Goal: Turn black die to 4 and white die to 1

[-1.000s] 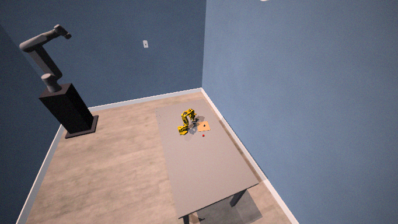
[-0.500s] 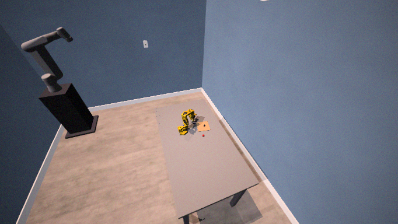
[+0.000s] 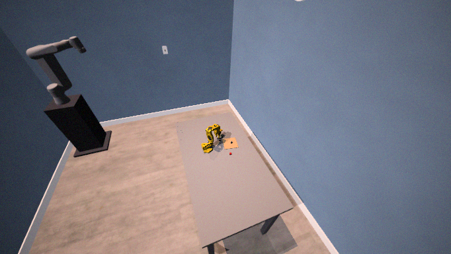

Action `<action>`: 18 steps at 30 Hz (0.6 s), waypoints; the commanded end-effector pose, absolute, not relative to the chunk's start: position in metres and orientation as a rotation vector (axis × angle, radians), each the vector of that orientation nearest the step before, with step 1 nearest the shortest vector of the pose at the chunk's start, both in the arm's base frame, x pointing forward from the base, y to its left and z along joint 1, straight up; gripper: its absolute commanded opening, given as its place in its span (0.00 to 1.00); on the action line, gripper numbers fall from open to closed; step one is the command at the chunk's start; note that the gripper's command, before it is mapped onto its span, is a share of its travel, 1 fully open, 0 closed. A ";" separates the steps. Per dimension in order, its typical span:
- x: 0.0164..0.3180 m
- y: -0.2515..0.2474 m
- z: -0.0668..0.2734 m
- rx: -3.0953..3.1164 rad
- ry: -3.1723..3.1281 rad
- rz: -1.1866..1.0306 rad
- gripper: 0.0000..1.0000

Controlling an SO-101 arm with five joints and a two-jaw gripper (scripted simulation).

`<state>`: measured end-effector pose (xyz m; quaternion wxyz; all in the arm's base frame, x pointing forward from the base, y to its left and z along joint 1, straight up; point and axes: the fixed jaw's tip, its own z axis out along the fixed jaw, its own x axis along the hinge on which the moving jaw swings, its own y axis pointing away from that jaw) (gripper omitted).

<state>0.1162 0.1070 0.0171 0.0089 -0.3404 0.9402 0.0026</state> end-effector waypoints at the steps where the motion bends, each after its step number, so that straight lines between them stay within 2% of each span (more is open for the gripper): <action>1: 0.120 0.108 0.017 -1.031 2.925 0.023 0.00; 18: 0.120 0.108 0.011 -1.031 2.925 0.023 0.00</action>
